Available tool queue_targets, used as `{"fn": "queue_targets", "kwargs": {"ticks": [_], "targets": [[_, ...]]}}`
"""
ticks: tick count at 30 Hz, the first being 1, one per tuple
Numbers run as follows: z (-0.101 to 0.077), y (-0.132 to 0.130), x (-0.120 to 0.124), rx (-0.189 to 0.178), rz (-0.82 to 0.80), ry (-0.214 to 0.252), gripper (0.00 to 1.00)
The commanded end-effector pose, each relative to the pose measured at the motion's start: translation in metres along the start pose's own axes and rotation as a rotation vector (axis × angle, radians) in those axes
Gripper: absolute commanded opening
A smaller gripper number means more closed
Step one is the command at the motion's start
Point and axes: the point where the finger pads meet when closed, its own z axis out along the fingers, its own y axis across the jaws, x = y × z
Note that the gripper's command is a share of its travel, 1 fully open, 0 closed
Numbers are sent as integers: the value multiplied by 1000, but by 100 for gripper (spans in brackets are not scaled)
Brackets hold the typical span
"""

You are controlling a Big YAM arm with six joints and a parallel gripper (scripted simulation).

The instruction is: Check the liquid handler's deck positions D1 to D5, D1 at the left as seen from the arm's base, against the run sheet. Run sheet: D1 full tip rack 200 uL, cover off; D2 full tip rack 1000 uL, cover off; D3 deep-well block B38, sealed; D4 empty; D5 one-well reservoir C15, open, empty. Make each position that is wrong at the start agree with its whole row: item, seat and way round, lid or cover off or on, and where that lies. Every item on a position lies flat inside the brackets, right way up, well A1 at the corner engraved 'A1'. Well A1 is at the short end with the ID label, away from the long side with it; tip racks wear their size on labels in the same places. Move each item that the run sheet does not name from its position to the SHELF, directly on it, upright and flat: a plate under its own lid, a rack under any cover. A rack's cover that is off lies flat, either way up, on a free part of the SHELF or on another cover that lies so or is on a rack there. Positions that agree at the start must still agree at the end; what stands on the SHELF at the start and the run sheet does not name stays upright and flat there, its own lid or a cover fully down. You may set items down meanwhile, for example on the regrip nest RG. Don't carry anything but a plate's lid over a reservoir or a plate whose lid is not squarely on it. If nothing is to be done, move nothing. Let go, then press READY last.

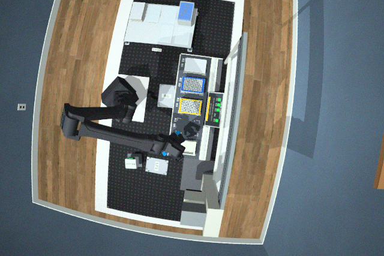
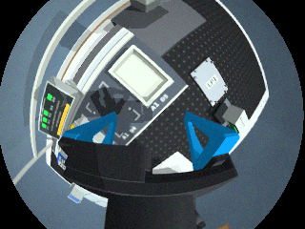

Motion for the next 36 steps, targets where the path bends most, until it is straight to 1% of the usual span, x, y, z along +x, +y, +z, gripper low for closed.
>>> {"fn": "queue_targets", "kwargs": {"ticks": [1,17,18,24,26,28,30,32,34,35,36], "targets": [[-2,0,-3,-3,3,-7,100],[-2,0,-3,-3,3,-7,100],[-10,3,0,-15,-29,-10,100],[-24,11,25,-35,-141,31,100],[-33,15,26,-47,-155,33,100],[-34,17,42,-48,-194,59,100],[-39,20,50,-55,-231,72,100],[-47,24,52,-67,-261,76,100],[-47,24,52,-67,-261,76,100],[-46,27,58,-62,-290,97,100],[-49,28,62,-66,-308,103,100]]}}
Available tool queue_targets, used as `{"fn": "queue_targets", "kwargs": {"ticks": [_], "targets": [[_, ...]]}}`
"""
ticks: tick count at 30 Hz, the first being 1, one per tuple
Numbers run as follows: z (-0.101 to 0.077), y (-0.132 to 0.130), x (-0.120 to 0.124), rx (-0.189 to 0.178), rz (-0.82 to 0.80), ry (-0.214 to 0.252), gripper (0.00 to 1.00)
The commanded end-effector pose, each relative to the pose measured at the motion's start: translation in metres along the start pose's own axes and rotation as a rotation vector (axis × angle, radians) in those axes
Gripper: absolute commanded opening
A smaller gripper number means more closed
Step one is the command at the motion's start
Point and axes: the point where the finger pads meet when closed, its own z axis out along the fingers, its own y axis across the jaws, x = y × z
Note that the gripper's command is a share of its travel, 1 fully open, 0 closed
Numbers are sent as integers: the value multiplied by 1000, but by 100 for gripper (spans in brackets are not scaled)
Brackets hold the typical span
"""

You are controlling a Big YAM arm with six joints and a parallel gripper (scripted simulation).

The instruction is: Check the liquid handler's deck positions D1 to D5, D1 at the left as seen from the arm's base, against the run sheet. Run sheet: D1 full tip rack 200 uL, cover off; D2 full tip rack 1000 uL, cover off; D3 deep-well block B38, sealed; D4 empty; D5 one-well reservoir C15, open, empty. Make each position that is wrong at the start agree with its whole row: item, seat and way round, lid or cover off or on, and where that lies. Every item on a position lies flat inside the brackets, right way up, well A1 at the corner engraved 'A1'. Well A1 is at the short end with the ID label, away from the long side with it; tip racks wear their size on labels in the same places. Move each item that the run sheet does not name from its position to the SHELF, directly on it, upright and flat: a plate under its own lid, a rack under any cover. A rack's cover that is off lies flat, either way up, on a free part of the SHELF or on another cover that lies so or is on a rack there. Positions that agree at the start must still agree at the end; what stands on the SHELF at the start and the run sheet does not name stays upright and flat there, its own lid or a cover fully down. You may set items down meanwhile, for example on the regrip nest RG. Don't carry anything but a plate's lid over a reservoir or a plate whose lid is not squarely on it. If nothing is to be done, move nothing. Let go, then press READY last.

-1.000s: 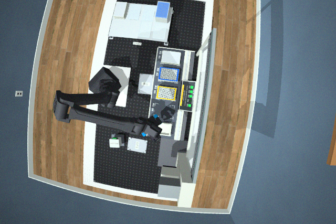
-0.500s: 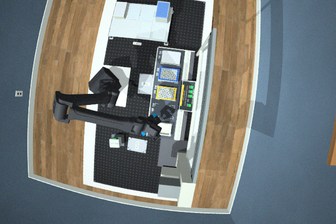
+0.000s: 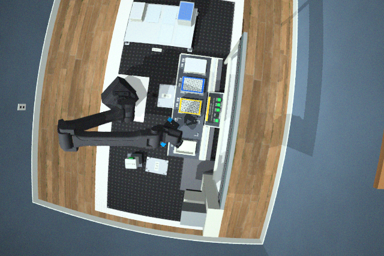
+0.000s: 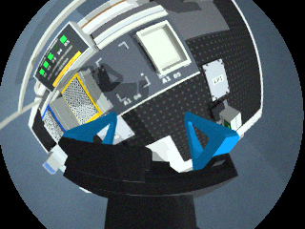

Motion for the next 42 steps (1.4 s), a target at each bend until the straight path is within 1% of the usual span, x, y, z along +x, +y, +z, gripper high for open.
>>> {"fn": "queue_targets", "kwargs": {"ticks": [1,3,9,13,15,27,30,32,37,42], "targets": [[-11,11,6,-20,-38,18,100],[-15,17,12,-27,-76,33,100],[-37,35,20,-63,-167,50,100],[-45,47,36,-78,-241,78,100],[-45,47,36,-78,-241,78,100],[-70,83,84,-128,-466,168,100],[-76,92,95,-127,-470,166,100],[-76,92,95,-127,-470,166,100],[-88,107,115,-130,-470,171,100],[-87,106,115,-129,-471,170,100]]}}
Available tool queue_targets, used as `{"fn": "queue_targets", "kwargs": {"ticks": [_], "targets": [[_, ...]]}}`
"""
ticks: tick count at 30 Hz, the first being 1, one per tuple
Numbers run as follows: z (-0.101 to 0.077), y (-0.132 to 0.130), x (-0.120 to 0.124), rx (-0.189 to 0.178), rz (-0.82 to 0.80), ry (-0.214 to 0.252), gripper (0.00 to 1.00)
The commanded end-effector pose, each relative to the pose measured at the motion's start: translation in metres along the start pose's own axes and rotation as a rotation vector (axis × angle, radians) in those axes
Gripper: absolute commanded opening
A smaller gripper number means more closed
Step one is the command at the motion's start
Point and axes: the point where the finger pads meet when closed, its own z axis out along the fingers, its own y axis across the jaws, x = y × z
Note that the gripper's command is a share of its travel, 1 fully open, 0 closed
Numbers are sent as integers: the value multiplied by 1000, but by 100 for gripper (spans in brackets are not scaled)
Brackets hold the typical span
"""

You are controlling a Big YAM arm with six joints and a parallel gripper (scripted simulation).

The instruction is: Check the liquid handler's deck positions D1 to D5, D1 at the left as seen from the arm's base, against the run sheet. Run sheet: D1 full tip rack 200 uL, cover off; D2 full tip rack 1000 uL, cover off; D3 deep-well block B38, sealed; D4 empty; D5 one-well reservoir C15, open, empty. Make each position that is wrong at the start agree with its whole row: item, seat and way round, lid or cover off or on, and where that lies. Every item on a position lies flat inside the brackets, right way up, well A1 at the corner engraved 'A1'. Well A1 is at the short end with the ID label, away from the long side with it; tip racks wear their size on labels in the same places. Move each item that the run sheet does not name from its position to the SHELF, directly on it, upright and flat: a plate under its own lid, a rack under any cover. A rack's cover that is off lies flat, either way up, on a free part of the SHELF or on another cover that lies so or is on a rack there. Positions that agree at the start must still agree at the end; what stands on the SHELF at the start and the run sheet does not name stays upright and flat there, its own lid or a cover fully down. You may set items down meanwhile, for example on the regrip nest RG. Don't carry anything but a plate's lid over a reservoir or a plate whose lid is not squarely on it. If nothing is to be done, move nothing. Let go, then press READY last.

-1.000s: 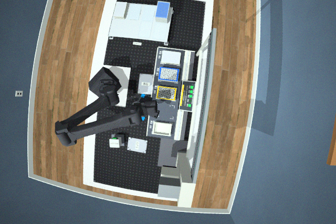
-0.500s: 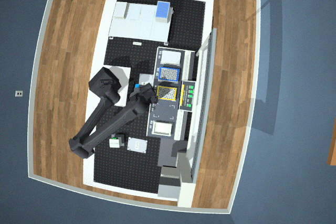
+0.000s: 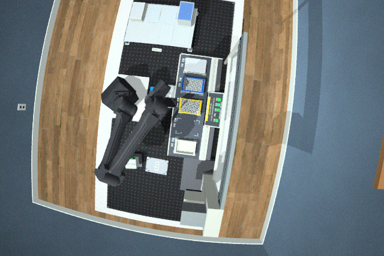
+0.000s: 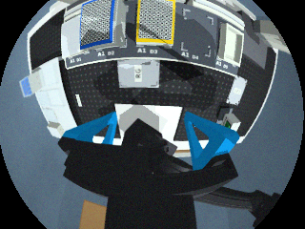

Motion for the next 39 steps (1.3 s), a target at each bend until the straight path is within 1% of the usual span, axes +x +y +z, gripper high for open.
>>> {"fn": "queue_targets", "kwargs": {"ticks": [1,2,4,5,7,8,9,22,24,25,30,34,39], "targets": [[-18,-1,-15,-28,85,-27,100],[-18,-1,-15,-29,86,-27,100],[-18,-14,-22,-23,72,-26,100],[-18,-17,-26,-28,78,-30,100],[-18,-17,-26,-28,78,-30,100],[-18,-19,-30,-38,85,-34,100],[-18,-24,-33,-39,87,-37,100],[-21,-87,-67,-21,87,-59,100],[-21,-87,-67,-21,87,-59,100],[-20,-91,-70,-17,83,-56,100],[-23,-115,-83,-10,85,-69,100],[-19,-131,-94,0,71,-53,100],[-20,-155,-107,8,68,-57,100]]}}
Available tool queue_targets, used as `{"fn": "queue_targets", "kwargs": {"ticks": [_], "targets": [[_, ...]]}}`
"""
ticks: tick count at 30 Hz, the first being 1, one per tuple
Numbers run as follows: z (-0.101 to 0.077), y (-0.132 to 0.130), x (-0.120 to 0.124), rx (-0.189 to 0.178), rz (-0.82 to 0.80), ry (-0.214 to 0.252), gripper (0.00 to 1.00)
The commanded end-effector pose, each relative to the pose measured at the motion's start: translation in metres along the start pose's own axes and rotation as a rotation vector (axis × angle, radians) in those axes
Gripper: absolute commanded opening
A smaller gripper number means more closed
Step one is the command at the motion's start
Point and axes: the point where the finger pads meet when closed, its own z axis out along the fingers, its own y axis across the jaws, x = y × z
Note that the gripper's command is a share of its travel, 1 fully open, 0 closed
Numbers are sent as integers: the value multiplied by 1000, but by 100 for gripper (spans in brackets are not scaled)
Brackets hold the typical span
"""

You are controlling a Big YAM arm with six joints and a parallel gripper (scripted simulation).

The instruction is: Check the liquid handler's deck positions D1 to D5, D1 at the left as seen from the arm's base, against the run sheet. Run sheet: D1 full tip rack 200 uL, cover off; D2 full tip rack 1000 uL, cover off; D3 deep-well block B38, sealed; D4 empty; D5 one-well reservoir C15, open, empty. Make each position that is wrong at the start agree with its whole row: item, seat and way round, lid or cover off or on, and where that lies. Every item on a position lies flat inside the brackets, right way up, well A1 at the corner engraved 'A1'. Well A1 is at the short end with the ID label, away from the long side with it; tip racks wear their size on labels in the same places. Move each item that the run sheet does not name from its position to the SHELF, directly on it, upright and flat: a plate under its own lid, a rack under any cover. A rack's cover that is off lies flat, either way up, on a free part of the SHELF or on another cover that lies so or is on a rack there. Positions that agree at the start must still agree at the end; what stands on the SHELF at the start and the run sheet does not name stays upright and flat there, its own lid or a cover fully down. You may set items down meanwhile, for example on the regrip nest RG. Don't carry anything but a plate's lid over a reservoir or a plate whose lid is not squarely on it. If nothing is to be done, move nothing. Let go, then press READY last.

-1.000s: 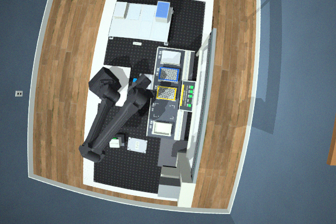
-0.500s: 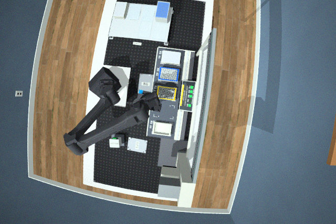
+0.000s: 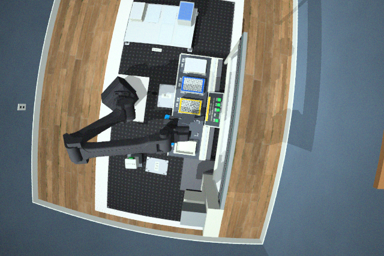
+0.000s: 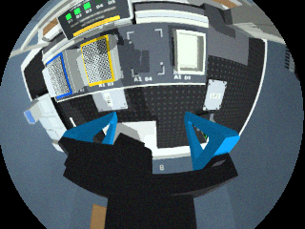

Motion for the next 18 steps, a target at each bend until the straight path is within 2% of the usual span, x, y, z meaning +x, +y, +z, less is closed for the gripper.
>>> {"fn": "queue_targets", "kwargs": {"ticks": [1,18], "targets": [[-14,-17,-32,-17,-48,-53,100],[-14,-80,-78,2,-57,-59,100]]}}
